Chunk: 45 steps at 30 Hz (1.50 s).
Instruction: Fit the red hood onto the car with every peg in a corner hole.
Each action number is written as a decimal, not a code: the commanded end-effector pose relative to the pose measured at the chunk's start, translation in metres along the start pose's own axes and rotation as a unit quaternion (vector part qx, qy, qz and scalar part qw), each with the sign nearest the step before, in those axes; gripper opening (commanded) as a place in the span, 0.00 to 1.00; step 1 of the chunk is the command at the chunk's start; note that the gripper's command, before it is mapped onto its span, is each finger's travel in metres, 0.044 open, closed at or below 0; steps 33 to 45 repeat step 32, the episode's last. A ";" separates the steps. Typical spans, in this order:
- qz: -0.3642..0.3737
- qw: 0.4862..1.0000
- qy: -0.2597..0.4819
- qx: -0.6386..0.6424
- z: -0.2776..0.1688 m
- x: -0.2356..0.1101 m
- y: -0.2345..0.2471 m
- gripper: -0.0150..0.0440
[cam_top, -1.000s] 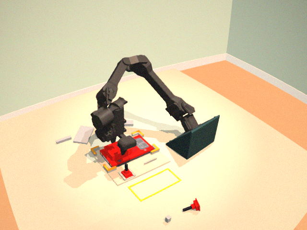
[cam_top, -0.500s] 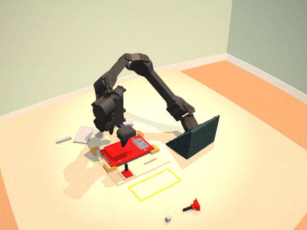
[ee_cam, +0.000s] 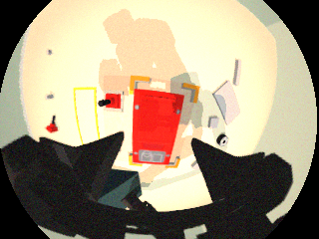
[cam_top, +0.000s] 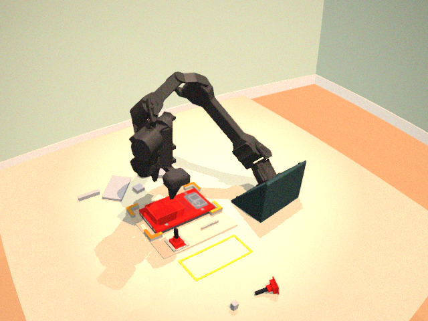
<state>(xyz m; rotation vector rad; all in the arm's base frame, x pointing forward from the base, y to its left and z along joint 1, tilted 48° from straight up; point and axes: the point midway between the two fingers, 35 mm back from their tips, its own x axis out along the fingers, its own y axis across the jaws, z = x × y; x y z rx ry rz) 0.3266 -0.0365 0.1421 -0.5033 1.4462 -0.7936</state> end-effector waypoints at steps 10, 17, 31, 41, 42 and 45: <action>0.002 1.000 0.003 0.001 -0.001 0.000 0.001 1.00; 0.002 1.000 0.003 0.001 -0.001 0.000 0.001 1.00; 0.002 1.000 0.003 0.001 -0.001 0.000 0.001 1.00; 0.002 1.000 0.003 0.001 -0.001 0.000 0.001 1.00; 0.002 1.000 0.003 0.001 -0.001 0.000 0.001 1.00; 0.002 1.000 0.003 0.001 -0.001 0.000 0.001 1.00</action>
